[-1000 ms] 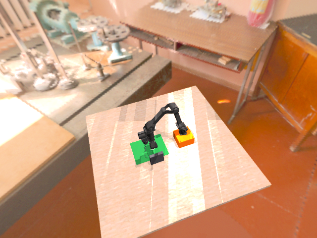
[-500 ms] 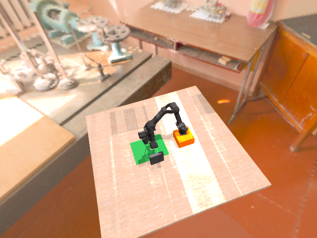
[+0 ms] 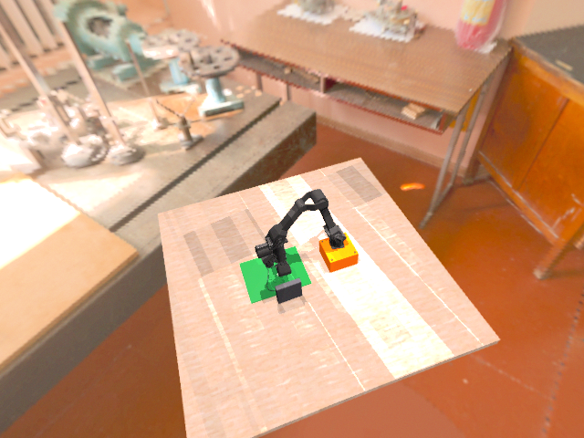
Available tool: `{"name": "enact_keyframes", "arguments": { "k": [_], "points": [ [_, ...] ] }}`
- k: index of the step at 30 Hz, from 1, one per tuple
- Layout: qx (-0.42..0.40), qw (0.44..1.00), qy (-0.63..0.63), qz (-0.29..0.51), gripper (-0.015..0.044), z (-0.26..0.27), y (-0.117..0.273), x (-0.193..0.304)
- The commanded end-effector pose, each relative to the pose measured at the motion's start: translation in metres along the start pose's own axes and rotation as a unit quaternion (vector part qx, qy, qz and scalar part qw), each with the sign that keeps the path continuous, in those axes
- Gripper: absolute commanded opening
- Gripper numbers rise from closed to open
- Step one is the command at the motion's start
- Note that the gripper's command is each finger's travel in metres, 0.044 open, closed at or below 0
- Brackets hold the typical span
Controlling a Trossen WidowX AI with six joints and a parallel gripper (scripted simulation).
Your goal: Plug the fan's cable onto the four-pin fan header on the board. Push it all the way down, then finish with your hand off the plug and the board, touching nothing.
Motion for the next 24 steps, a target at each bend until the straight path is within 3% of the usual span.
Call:
{"name": "enact_keyframes", "arguments": {
  "k": [1,24],
  "points": [
    [0.002,1.000,-0.002,-0.001,0.0000,-0.0007,-0.0011,-0.0001],
    [0.002,1.000,0.002,-0.001,0.0000,-0.0009,-0.0044,0.0002]
  ]
}}
Point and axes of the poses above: the point midway between the two fingers, 35 mm back from their tips, its own y axis back along the fingers, its own z axis across the jaws, x = y × z, the point moved 2 cm from there along y, back along the fingers, and after that the axes turned 14 degrees about -y, right-handed, at the moved point
